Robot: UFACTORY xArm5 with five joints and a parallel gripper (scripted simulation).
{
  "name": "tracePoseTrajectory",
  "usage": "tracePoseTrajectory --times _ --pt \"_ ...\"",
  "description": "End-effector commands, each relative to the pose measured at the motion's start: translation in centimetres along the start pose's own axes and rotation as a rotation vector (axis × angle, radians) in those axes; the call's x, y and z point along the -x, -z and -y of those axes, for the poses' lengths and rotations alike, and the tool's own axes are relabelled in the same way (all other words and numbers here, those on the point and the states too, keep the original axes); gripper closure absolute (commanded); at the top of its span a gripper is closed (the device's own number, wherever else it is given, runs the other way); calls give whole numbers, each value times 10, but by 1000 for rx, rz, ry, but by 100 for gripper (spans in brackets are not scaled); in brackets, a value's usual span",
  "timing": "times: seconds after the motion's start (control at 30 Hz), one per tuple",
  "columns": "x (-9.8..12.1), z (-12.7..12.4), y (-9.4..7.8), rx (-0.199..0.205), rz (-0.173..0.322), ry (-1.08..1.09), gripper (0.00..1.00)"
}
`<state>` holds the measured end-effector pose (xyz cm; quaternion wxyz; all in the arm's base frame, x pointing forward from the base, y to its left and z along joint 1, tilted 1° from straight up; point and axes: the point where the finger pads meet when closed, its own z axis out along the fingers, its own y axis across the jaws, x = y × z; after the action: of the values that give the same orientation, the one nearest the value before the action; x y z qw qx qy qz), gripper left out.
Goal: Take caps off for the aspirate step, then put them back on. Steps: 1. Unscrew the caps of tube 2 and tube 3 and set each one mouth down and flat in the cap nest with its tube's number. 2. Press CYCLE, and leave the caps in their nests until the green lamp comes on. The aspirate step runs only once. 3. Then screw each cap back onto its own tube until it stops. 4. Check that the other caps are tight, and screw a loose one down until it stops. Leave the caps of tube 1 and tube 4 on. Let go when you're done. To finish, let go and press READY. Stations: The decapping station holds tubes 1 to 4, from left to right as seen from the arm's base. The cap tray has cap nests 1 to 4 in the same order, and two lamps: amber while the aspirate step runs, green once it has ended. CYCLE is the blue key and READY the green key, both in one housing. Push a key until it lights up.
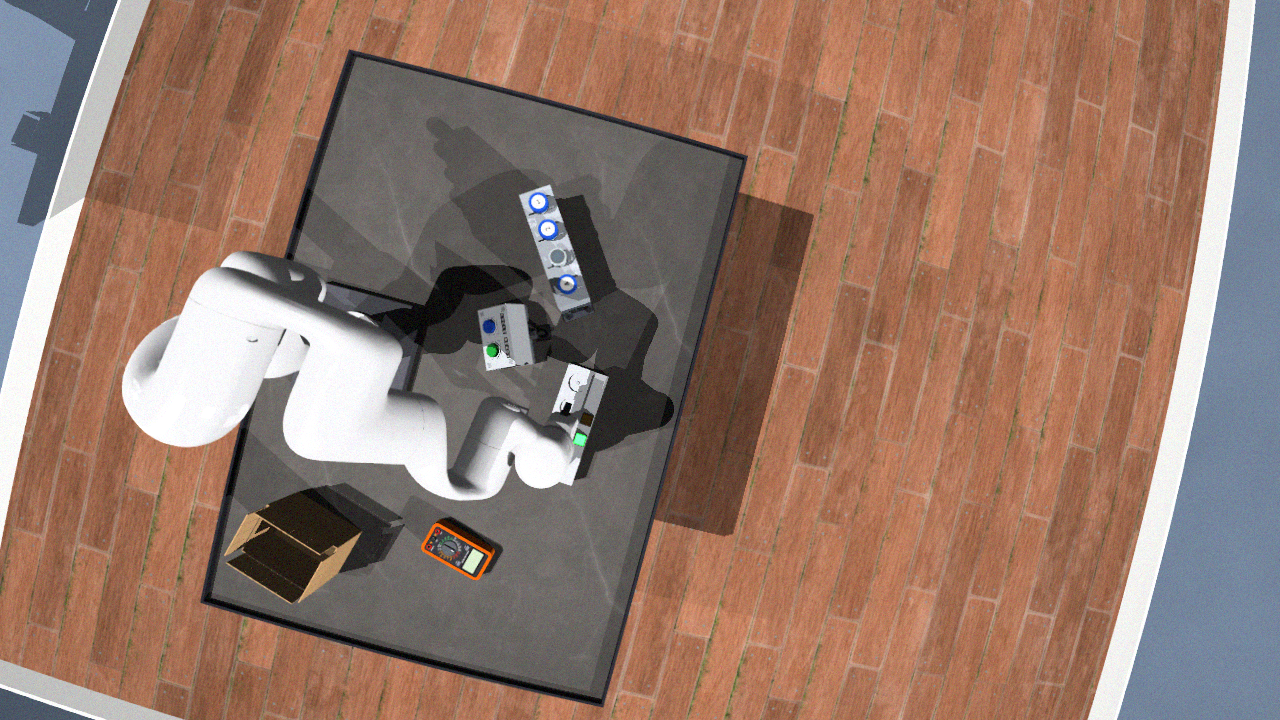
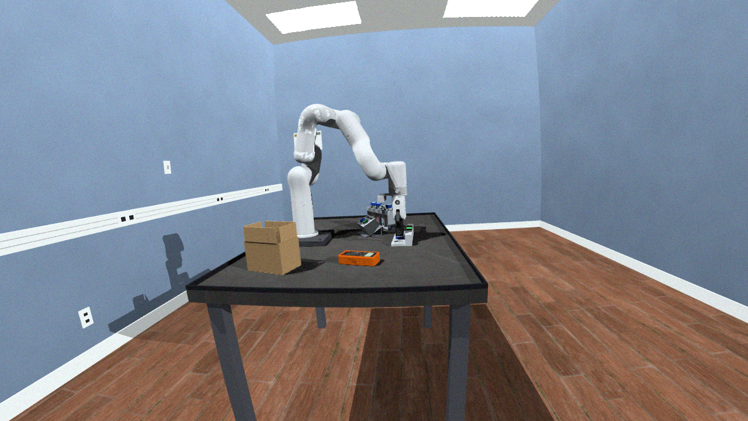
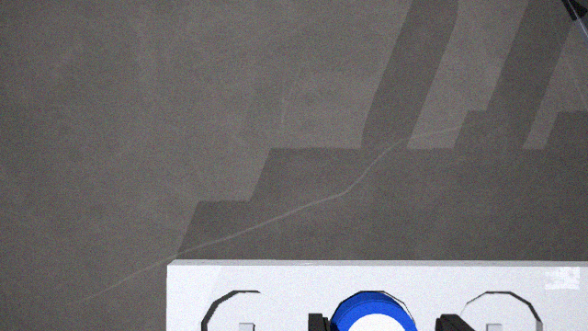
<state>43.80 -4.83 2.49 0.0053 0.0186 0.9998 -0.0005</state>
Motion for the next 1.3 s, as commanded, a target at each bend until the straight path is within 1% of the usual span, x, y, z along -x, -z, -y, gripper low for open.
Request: tracePoseTrajectory --times 0.0,0.77,1.0,1.03,1.27 --pt "2 0 0 -7 3 0 54" --pt "1 0 -10 -7 3 0 54" --pt "1 0 -10 -7 3 0 54" --pt "1 0 -10 -7 3 0 100" --pt "1 0 -10 -7 3 0 100"
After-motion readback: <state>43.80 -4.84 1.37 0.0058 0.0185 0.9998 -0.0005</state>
